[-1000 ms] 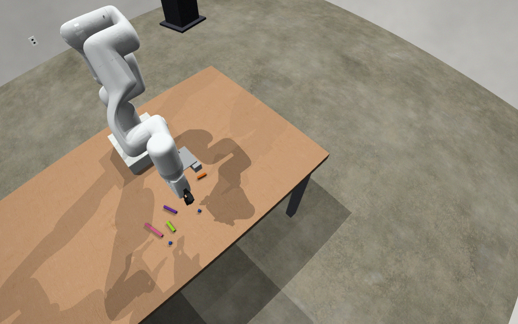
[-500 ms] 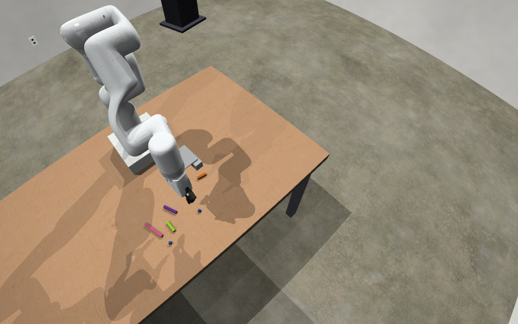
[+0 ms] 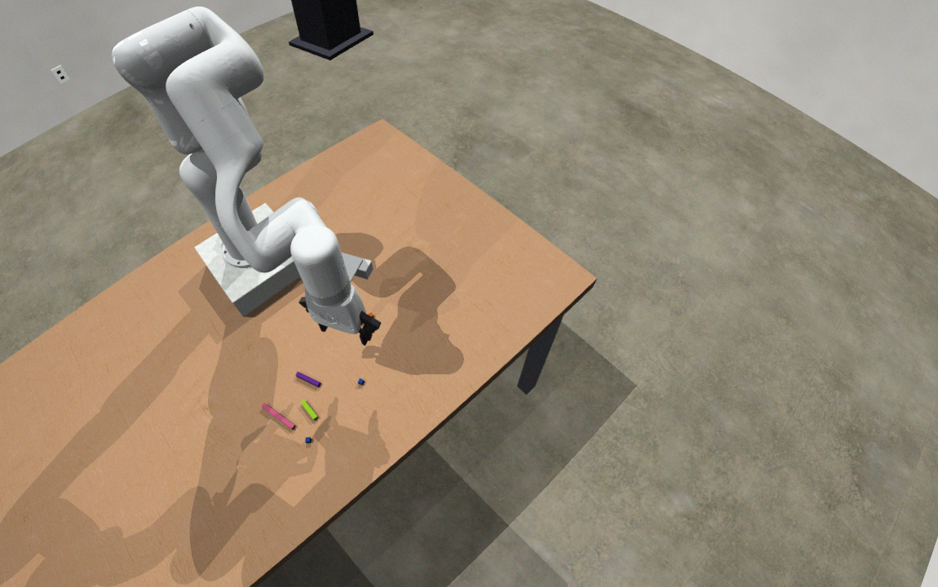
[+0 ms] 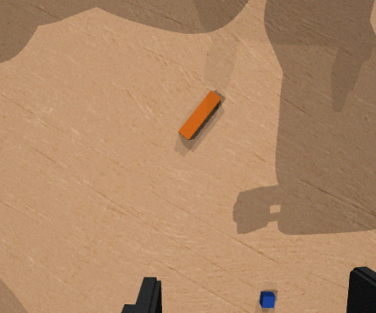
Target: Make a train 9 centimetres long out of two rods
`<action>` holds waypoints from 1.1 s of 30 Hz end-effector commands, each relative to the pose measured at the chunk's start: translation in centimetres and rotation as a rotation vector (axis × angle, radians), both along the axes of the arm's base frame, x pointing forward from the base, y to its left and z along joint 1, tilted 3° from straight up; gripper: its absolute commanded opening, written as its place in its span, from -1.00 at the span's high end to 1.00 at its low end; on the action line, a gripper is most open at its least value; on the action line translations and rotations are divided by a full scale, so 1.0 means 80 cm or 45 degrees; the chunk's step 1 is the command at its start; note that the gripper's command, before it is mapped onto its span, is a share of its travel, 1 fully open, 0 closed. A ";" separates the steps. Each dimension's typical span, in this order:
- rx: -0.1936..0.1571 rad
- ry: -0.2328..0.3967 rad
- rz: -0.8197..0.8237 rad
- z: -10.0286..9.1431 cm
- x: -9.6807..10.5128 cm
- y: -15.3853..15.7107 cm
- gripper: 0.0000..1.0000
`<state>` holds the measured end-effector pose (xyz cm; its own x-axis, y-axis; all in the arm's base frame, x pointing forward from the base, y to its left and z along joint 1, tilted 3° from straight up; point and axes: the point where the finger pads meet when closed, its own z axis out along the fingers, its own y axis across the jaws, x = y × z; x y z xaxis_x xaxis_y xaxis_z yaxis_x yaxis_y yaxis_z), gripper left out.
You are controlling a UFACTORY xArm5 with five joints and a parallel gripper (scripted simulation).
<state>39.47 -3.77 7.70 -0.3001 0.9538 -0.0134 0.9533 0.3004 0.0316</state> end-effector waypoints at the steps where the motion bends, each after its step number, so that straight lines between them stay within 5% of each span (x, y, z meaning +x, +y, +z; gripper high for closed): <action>1: -0.007 -0.010 0.213 -0.010 -0.006 0.022 -1.00; 22: -0.030 -0.013 1.027 -0.049 -0.051 0.098 -1.00; 29: -0.033 -0.013 1.135 -0.054 -0.058 0.107 -1.00; 30: -0.033 -0.013 1.135 -0.054 -0.058 0.107 -0.18; 33: -0.033 -0.013 1.135 -0.054 -0.058 0.107 -0.18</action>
<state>34.74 4.63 3.34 -0.9259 0.3761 -0.0348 0.3756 0.9266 0.0198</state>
